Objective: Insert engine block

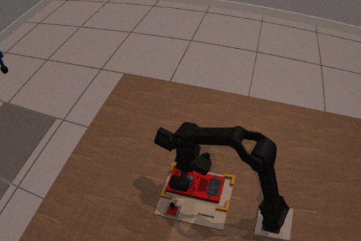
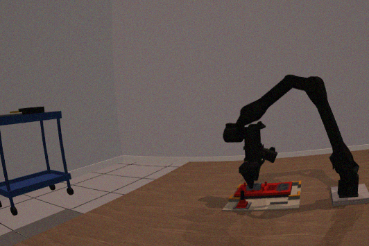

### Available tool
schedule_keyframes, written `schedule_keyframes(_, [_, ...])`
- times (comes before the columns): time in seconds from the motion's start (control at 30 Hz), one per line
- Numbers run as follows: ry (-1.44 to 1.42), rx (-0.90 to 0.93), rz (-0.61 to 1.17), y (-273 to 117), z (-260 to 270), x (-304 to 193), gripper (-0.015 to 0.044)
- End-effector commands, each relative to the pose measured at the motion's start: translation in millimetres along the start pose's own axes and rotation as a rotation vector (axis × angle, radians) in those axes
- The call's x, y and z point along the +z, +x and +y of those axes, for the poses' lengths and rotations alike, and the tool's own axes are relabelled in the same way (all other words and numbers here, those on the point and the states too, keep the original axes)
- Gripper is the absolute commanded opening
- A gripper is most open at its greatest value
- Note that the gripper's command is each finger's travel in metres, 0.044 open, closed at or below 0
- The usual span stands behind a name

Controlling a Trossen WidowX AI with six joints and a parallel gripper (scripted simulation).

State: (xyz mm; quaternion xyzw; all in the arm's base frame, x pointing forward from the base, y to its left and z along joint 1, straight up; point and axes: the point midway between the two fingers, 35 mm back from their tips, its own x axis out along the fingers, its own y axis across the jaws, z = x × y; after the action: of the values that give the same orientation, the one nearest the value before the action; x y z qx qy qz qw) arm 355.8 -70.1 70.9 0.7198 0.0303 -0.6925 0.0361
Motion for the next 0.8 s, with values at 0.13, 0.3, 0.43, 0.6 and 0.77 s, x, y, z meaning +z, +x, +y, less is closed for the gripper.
schedule_keyframes(0.13, [0.0, -0.001, 0.0, 0, 0, 0, 0.044])
schedule_keyframes(0.3, [0.005, -0.006, 0.001, -13, 0, 0, 0.044])
schedule_keyframes(0.43, [0.005, -0.006, 0.001, -13, 0, 0, 0.044])
schedule_keyframes(0.6, [0.005, -0.006, 0.001, -13, 0, 0, 0.044])
schedule_keyframes(0.77, [0.005, -0.006, 0.001, -13, 0, 0, 0.044])
